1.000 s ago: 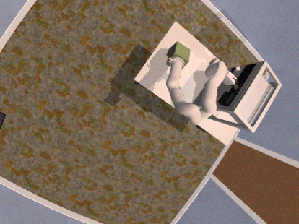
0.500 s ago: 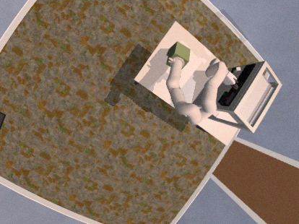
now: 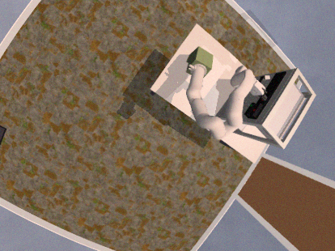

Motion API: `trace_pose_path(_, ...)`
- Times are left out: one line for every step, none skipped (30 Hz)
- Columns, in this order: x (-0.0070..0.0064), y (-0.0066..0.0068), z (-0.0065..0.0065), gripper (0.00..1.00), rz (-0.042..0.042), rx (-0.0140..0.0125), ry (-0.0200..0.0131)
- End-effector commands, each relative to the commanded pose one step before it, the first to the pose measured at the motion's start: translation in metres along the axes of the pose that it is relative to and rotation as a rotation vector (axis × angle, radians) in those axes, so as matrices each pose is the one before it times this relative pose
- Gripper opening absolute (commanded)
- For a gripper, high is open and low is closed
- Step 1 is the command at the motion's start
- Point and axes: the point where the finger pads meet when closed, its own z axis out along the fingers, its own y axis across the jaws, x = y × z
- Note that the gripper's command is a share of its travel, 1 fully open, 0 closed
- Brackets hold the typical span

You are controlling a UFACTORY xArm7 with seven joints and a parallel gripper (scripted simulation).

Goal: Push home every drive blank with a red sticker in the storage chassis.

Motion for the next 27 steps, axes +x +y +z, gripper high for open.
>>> trace_pose_path(0.00018, 0.00213, 0.00070, 0.00, 0.00362, -0.00235, -0.00014)
trace_pose_path(-0.00004, 0.00001, 0.00056, 0.00, 0.00000, 0.00000, 0.00000)
trace_pose_path(-0.00004, 0.00001, 0.00062, 0.00, 0.00000, 0.00000, 0.00000)
trace_pose_path(-0.00004, 0.00001, 0.00056, 0.00, 0.00000, 0.00000, 0.00000)
trace_pose_path(-0.00003, 0.00000, 0.00040, 0.00, 0.00000, 0.00000, 0.00000)
trace_pose_path(-0.00001, 0.00000, 0.00019, 0.00, 0.00000, 0.00000, 0.00000)
trace_pose_path(0.00000, 0.00000, 0.00003, 0.00, 0.00000, 0.00000, 0.00000)
trace_pose_path(0.00000, 0.00000, 0.00000, 0.00, 0.00000, 0.00000, 0.00000)
trace_pose_path(0.00000, 0.00000, 0.00000, 0.00, 0.00000, 0.00000, 0.00000)
trace_pose_path(0.00000, 0.00000, 0.00000, 0.00, 0.00000, 0.00000, 0.00000)
trace_pose_path(0.00000, 0.00000, 0.00000, 0.00, 0.00000, 0.00000, 0.00000)
trace_pose_path(0.00000, 0.00000, 0.00000, 0.00, 0.00000, 0.00000, 0.00000)
trace_pose_path(0.00000, 0.00000, 0.00000, 0.00, 0.00000, 0.00000, 0.00000)
trace_pose_path(0.00000, 0.00000, 0.00000, 0.00, 0.00000, 0.00000, 0.00000)
trace_pose_path(0.00000, 0.00000, 0.00000, 0.00, 0.00000, 0.00000, 0.00000)
trace_pose_path(0.00000, 0.00000, 0.00003, 0.00, 0.00000, 0.00000, 0.00000)
trace_pose_path(-0.00001, 0.00000, 0.00019, 0.00, 0.00000, 0.00000, 0.00000)
trace_pose_path(-0.00002, 0.00000, 0.00040, 0.00, 0.00000, 0.00000, 0.00000)
trace_pose_path(-0.00003, 0.00001, 0.00056, 0.00, 0.00000, 0.00000, 0.00000)
trace_pose_path(-0.00004, 0.00001, 0.00062, 0.00, 0.00000, 0.00000, 0.00000)
trace_pose_path(-0.00004, 0.00001, 0.00056, 0.00, 0.00000, 0.00000, 0.00000)
trace_pose_path(-0.00003, 0.00000, 0.00040, 0.00, 0.00000, 0.00000, 0.00000)
trace_pose_path(-0.00001, 0.00000, 0.00019, 0.00, 0.00000, 0.00000, 0.00000)
trace_pose_path(0.00000, 0.00000, 0.00003, 0.00, 0.00000, 0.00000, 0.00000)
trace_pose_path(0.00000, 0.00000, 0.00000, 0.00, 0.00000, 0.00000, 0.00000)
trace_pose_path(0.00000, 0.00000, 0.00000, 0.00, 0.00000, 0.00000, 0.00000)
trace_pose_path(0.00000, 0.00000, 0.00000, 0.00, 0.00000, 0.00000, 0.00000)
